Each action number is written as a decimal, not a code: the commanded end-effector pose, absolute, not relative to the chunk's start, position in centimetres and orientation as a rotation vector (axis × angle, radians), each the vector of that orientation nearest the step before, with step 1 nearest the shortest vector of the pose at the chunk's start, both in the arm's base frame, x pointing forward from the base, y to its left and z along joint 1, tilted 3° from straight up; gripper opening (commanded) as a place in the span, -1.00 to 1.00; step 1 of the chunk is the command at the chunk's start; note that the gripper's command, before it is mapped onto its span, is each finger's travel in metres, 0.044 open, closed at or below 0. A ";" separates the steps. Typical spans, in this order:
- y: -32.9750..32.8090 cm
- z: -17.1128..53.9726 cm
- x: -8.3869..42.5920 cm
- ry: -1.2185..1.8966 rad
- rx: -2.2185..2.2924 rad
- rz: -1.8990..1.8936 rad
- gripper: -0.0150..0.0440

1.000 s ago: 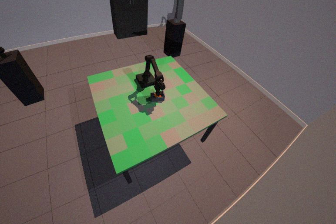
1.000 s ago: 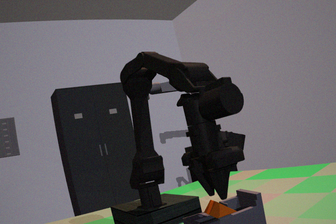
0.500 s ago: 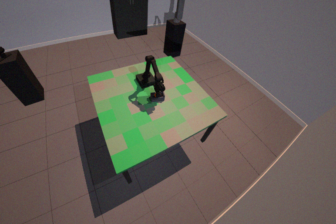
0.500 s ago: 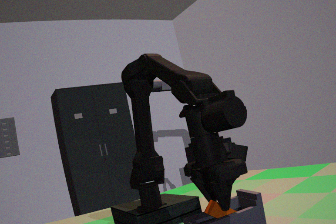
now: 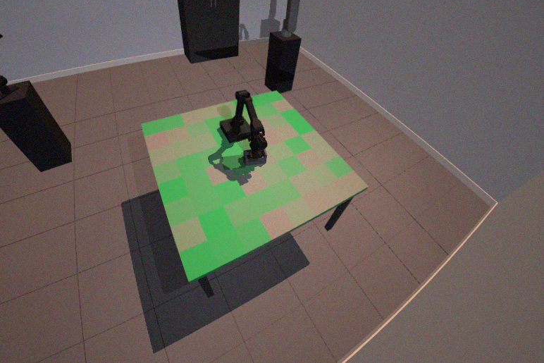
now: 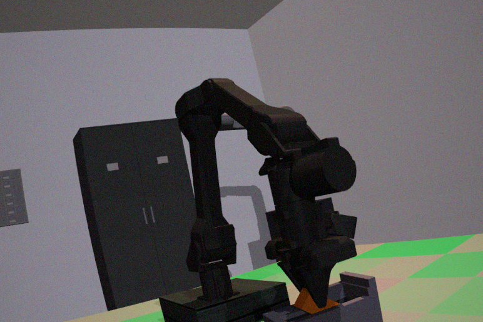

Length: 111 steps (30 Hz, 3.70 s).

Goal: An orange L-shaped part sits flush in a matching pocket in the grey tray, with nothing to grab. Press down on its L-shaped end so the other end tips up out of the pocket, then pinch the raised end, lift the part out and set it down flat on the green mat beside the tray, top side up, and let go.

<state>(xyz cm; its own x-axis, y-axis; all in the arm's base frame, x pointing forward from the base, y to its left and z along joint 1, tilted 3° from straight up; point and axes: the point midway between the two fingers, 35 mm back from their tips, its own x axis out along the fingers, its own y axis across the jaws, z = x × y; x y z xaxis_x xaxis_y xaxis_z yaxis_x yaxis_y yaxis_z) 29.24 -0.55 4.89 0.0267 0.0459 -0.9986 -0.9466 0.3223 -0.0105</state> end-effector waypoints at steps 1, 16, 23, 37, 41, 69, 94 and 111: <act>-0.6 4.9 29.3 1.296 -0.939 0.975 -0.10; -0.6 5.1 29.3 1.297 -0.939 0.974 -0.49; -0.6 6.1 29.2 1.298 -0.940 0.973 -0.49; -0.7 8.3 29.1 1.299 -0.940 0.972 -0.49; -0.8 8.9 29.1 1.299 -0.940 0.972 -0.49; -1.0 13.3 29.0 1.300 -0.940 0.972 -0.49; -6.3 13.0 26.8 1.305 -0.943 0.970 -0.49; -12.6 12.7 24.0 1.311 -0.947 0.968 -0.49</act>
<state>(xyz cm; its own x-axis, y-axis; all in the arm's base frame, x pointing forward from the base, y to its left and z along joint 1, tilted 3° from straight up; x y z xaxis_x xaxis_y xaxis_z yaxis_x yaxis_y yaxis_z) 24.56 -11.43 12.74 0.0222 0.0347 -0.9992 -0.9449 0.3273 -0.0096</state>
